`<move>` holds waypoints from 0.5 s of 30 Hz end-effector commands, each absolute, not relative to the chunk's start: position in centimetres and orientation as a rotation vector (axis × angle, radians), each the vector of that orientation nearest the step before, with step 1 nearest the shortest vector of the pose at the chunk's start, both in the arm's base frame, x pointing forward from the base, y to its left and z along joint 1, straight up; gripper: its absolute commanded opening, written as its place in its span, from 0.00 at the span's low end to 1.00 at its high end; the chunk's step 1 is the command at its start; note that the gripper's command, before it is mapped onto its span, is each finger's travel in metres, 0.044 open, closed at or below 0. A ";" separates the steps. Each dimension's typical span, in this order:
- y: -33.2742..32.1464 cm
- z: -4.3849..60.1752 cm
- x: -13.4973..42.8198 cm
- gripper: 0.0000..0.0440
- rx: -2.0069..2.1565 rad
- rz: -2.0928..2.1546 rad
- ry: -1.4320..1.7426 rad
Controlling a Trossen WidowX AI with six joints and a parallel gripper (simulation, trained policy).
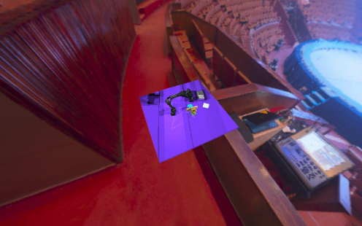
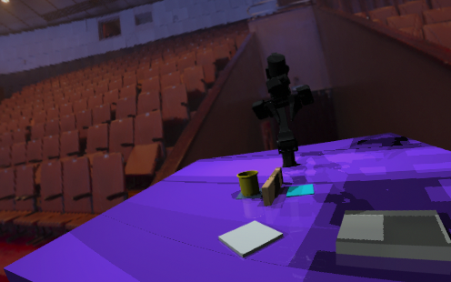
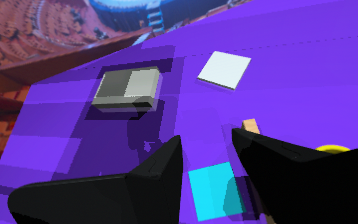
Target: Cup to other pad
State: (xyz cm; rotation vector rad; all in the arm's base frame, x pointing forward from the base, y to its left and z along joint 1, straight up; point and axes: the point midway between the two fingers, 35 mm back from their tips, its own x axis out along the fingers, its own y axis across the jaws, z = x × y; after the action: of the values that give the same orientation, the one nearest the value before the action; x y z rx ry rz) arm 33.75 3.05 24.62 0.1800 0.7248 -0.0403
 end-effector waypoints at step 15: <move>2.2 22.3 33.4 0.30 0.139 -0.090 0.982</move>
State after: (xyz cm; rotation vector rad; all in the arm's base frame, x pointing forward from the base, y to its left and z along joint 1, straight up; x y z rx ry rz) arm 33.42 2.43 22.60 0.1528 0.9510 -0.0851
